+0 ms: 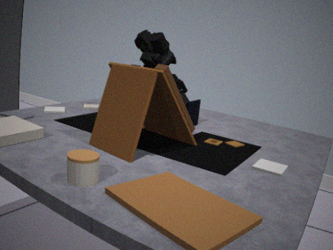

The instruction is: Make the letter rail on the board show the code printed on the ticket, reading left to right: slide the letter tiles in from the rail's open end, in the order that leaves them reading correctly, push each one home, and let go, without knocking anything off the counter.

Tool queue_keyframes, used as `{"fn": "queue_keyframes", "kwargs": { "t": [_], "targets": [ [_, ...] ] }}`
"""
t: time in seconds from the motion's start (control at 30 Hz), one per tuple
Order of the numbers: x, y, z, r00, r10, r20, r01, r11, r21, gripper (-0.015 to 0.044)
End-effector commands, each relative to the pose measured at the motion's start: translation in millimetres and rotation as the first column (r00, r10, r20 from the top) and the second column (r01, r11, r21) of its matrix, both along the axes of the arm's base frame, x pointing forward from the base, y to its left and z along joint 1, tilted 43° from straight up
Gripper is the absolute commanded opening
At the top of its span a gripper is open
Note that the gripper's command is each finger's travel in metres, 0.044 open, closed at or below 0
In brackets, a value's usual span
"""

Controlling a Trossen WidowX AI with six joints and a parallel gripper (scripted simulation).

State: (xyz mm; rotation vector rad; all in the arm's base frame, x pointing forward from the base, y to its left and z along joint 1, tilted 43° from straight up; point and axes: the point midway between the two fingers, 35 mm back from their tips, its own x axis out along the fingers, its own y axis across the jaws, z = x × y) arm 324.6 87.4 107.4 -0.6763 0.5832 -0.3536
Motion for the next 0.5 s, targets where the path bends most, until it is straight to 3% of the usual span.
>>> {"fn": "queue_keyframes", "kwargs": {
  "t": [0.0, 0.47],
  "targets": [
    [1.1, 2.7, 0.2, 1.000, -0.002, 0.008, 0.002, 1.000, 0.004, 0.0000],
    [1.9, 8.2, -5.3, 1.000, -0.002, 0.008, 0.002, 1.000, 0.004, 0.0000]
  ]
}}
